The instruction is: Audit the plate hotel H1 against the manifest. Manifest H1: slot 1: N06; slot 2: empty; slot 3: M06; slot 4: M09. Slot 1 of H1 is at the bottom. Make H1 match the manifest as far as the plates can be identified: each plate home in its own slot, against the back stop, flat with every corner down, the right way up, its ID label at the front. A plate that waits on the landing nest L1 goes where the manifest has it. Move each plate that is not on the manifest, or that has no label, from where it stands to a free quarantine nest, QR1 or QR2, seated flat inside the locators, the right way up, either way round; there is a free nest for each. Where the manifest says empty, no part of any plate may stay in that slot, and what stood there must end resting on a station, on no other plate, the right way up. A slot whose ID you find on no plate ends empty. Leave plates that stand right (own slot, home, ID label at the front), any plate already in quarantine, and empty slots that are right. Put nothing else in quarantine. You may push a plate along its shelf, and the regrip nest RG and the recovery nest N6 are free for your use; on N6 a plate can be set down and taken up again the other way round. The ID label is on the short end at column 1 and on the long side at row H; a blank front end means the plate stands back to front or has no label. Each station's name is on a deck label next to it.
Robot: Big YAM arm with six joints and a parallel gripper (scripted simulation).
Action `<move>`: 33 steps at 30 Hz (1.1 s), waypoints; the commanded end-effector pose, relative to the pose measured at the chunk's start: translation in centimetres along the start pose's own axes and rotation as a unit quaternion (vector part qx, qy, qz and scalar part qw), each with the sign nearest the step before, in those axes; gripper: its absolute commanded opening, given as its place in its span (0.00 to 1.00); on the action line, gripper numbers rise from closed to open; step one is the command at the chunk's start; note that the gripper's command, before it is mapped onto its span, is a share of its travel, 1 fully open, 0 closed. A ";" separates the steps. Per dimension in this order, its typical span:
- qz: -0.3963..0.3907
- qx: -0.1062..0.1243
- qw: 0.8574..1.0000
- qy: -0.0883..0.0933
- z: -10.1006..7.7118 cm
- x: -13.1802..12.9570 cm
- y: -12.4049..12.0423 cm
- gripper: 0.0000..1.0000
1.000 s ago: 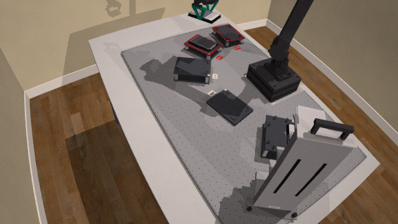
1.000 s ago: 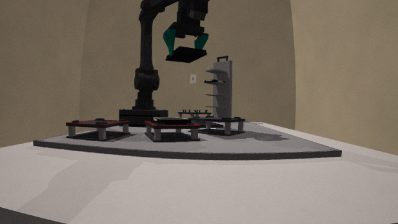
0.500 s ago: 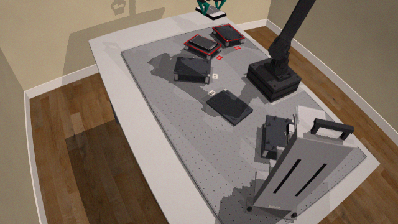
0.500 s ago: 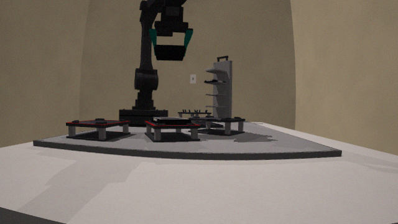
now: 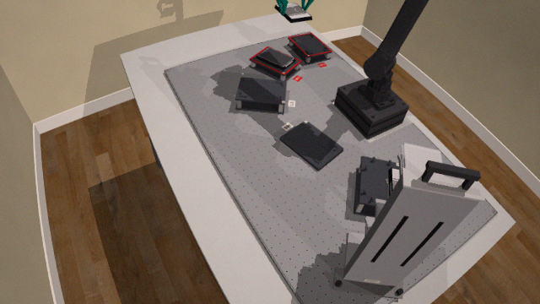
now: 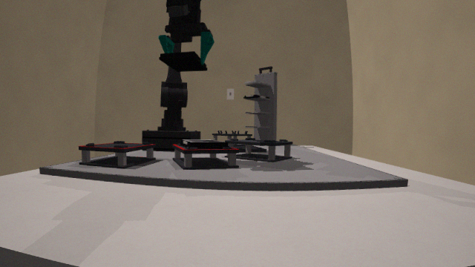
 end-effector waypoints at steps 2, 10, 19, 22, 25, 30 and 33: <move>-0.003 -0.017 1.000 0.003 -1.2 -0.6 0.9 0.86; -0.003 -0.029 1.000 0.005 -2.2 -2.9 3.1 0.86; -0.003 -0.022 1.000 0.002 -1.6 -5.4 2.8 0.86; -0.003 -0.030 1.000 0.003 -2.2 -6.3 4.2 0.86; -0.003 -0.023 1.000 0.001 -1.7 -7.3 3.9 0.86; -0.003 -0.031 1.000 0.001 -2.2 -9.0 5.0 0.86; -0.003 -0.028 1.000 0.000 -2.0 -10.0 5.1 0.86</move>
Point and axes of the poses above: the point where the finger pads meet when closed, its own z axis out along the fingers, its own x axis across the jaws, y = z × x, the point moved 1 cm from there along -z, back along the fingers, and after that the axes turned 7 degrees about -z, right-handed, at the moved point
